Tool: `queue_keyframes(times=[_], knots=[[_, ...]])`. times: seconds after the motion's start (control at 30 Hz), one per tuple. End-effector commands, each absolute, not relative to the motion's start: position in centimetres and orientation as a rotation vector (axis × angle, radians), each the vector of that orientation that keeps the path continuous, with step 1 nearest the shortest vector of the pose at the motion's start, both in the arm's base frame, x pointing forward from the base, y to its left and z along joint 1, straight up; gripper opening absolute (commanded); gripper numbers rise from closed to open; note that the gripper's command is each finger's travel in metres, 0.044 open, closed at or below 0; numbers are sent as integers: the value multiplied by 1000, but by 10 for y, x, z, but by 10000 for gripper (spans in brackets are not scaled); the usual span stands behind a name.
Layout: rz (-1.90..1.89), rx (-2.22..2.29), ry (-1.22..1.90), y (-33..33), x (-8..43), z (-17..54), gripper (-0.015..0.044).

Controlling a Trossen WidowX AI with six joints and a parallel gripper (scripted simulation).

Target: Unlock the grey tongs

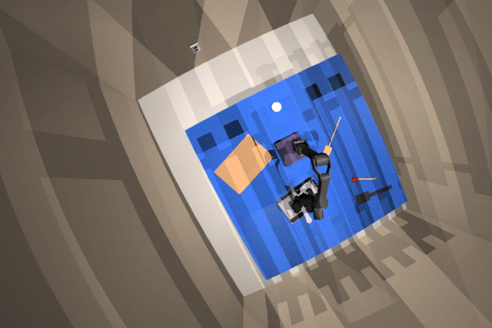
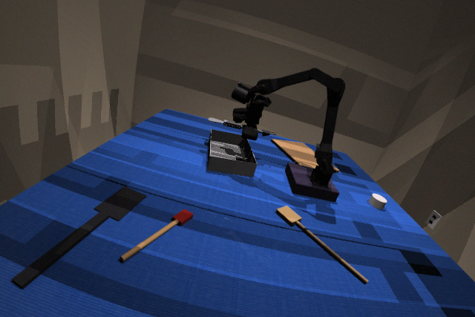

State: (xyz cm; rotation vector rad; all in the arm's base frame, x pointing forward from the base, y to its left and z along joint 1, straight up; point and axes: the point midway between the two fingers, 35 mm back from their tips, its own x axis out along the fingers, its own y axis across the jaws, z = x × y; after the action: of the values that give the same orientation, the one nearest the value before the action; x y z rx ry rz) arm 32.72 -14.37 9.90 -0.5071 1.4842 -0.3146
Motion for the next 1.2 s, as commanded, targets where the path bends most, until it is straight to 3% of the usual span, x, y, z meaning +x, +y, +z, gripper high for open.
queue_keyframes(times=[0.0, 0.67, 1.17], knots=[[-303, -500, 1480, -144, 328, 103, -150], [92, -117, 1550, -142, 329, 100, -150], [141, -174, 1555, -157, 322, 96, -150]])
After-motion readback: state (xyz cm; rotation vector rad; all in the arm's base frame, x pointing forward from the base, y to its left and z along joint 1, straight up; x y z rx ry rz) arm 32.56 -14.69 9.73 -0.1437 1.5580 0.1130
